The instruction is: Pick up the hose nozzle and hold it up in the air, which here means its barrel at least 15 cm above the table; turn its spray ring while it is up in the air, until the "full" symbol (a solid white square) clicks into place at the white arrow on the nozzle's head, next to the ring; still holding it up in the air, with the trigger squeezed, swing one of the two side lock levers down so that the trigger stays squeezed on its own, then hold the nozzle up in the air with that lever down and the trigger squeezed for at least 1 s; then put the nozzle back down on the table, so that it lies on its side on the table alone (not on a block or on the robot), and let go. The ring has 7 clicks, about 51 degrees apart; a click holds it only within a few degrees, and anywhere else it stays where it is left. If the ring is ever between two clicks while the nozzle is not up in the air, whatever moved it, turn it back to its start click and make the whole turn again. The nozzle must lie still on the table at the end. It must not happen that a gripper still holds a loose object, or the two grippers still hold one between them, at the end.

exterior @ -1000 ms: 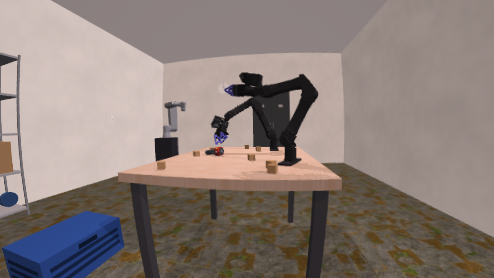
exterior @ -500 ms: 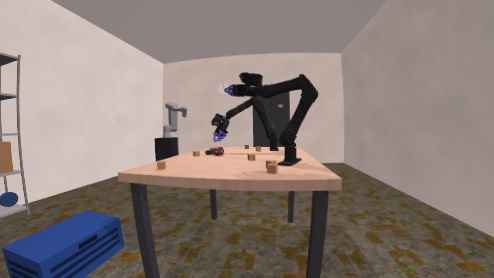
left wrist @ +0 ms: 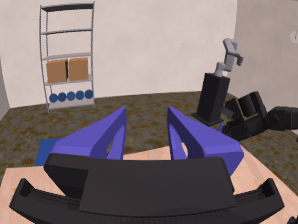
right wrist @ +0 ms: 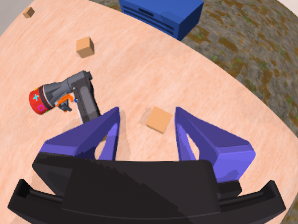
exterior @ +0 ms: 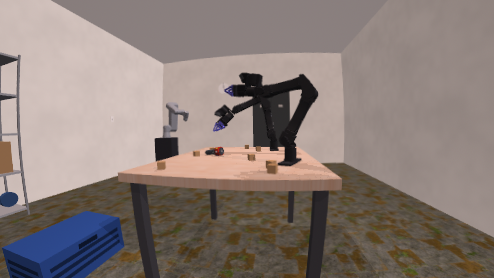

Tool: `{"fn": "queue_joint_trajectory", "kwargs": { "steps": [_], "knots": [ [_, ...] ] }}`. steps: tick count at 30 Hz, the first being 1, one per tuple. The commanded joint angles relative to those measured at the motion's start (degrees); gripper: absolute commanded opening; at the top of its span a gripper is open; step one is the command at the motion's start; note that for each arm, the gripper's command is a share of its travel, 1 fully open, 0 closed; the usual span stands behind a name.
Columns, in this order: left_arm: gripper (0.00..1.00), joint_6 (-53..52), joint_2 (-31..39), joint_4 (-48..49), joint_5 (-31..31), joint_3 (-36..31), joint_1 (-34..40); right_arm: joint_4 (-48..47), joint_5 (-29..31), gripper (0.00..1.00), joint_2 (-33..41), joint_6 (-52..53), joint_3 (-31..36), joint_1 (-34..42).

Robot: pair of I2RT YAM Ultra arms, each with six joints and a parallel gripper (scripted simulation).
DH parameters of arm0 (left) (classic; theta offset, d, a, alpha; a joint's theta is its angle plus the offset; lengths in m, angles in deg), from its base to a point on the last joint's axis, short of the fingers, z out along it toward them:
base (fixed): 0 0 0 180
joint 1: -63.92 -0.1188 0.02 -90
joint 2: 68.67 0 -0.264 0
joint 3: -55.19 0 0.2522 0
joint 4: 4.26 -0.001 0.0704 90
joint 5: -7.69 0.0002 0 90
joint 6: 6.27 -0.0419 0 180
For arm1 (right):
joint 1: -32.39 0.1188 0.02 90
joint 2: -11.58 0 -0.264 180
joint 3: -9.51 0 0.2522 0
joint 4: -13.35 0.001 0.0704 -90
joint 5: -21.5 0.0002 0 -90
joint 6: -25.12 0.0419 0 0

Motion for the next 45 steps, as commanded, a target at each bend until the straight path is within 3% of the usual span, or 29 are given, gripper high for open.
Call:
{"fn": "queue_joint_trajectory", "kwargs": {
  "steps": [1, 31, 45],
  "knots": [
    [0.37, 0.0, 2.3, 0.3, -0.4, 1.2, 0.4, -4.4, 2.0, 0.49, 2.9, 3.3, 2.1, -1.3],
    [0.37, 0.3, 1.5, 0.1, 0.2, 1.8, -0.6, -25.5, 14.5, 0.49, 27.8, 22.4, 15.6, -13.7],
    [0.37, 0.4, 0.8, -0.4, 0.2, 2.1, -0.3, -28.3, 17.1, 0.49, 32.8, 26.0, 19.5, -16.4]
  ]
}}
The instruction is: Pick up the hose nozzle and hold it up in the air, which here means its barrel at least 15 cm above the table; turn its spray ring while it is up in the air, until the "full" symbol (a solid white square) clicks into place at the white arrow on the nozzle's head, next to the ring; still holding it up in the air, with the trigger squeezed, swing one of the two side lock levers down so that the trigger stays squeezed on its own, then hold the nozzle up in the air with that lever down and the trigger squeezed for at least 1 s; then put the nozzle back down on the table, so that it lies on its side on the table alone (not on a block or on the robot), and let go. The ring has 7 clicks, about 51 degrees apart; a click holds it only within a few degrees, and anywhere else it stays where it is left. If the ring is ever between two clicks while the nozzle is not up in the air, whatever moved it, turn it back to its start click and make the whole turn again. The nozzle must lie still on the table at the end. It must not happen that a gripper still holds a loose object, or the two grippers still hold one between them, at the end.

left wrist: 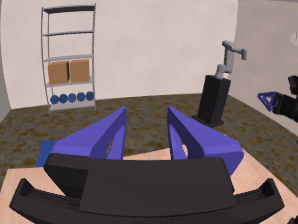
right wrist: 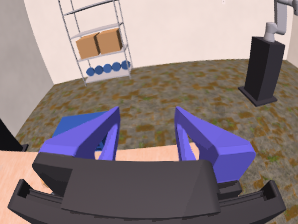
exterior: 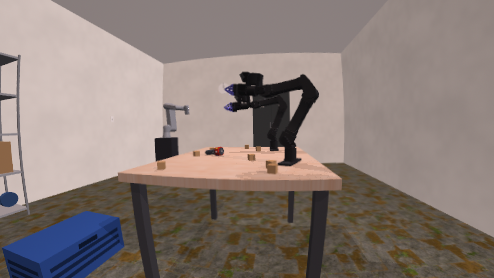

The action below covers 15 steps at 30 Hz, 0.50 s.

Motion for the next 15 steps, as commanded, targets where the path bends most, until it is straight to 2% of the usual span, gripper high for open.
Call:
{"fn": "queue_joint_trajectory", "kwargs": {
  "steps": [1, 5, 10, 15],
  "knots": [
    [0.37, 0.4, -0.2, -0.1, 0.2, 2.1, 0.1, -0.6, -0.4, 0.49, 1.6, 0.6, -1.6, -1.1],
    [0.37, 0.4, -0.3, -0.2, 0.2, 2.1, 0.1, -1.7, -0.4, 0.49, 2.7, 0.4, -1.7, -1.4],
    [0.37, 0.4, 0.3, -0.4, 0.3, 1.9, -0.1, 0.5, -0.6, 0.49, -0.4, 0.1, -2.1, -0.4],
    [0.37, 0.3, 0.9, 0.6, 0.3, 1.7, 0.0, -0.1, -0.6, 0.49, 0.1, 0.2, -1.0, 0.0]
  ]
}}
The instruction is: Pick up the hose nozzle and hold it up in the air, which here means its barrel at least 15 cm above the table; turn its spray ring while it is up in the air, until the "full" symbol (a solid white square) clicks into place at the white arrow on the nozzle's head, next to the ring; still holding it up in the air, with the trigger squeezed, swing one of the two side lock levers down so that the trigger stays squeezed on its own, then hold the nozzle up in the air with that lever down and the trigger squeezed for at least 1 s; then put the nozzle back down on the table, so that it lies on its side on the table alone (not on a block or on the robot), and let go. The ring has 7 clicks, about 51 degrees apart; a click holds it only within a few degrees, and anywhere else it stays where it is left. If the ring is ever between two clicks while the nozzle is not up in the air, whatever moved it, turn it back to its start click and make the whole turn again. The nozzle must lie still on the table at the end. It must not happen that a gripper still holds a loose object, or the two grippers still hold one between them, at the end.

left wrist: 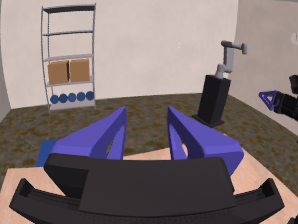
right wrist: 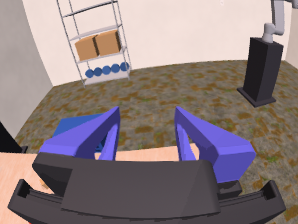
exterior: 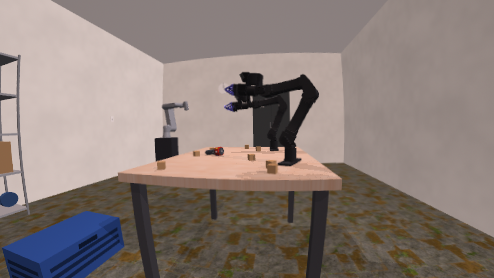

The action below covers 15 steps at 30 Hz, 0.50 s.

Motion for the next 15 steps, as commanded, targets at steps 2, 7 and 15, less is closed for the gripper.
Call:
{"fn": "queue_joint_trajectory", "kwargs": {
  "steps": [2, 7, 15],
  "knots": [
    [0.37, 0.3, 0.9, 0.8, 0.3, 1.6, 0.1, 0.1, -0.2, 0.49, -0.9, 0.1, -0.5, 1.2],
    [0.37, 0.3, 1.1, 0.9, 0.3, 1.6, 0.1, -0.5, -0.2, 0.49, -0.4, 0.2, 0.2, 1.3],
    [0.37, 0.3, 1.4, 1.1, 0.4, 1.4, 0.3, -0.7, 0.0, 0.49, 1.5, 0.5, 0.3, 0.2]
  ]
}}
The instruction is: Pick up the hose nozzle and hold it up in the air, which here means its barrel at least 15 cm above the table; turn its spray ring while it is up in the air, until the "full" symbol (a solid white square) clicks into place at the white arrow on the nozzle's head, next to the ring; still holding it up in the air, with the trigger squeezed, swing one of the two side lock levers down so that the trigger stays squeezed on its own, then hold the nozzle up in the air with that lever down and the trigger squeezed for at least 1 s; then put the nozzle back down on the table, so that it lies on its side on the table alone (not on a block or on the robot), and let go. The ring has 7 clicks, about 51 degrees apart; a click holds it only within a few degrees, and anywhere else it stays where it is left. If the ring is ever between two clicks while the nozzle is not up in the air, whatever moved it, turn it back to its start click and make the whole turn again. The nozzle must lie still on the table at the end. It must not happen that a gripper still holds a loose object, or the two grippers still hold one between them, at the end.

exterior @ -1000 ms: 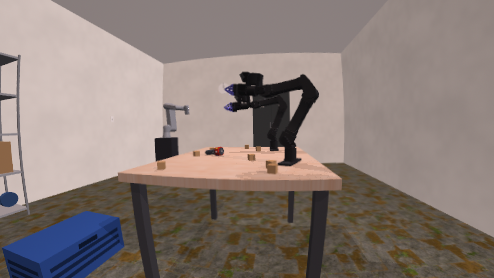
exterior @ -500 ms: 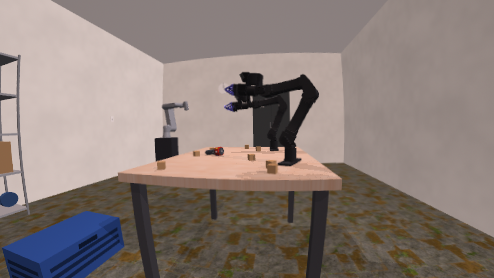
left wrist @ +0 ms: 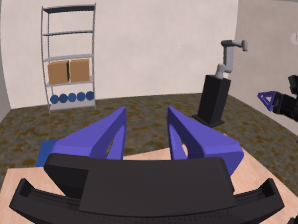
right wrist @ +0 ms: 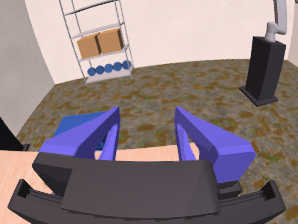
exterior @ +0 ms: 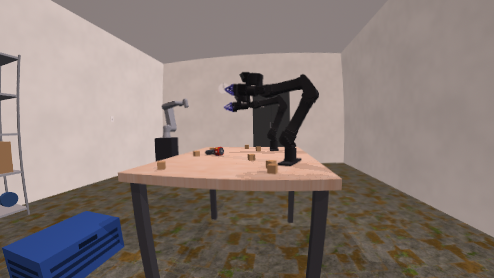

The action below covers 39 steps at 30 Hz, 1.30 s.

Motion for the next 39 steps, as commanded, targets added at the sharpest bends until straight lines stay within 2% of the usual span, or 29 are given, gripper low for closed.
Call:
{"fn": "queue_joint_trajectory", "kwargs": {
  "steps": [1, 39],
  "knots": [
    [0.37, 0.3, 1.5, 1.1, 0.4, 1.3, 0.3, -1.4, 0.1, 0.49, 1.8, 0.5, 0.4, -0.6],
    [0.37, 0.4, 2.0, 0.5, 0.0, -0.5, -0.3, 0.7, 0.2, 0.49, 1.2, 0.5, -1.1, -1.3]
  ]
}}
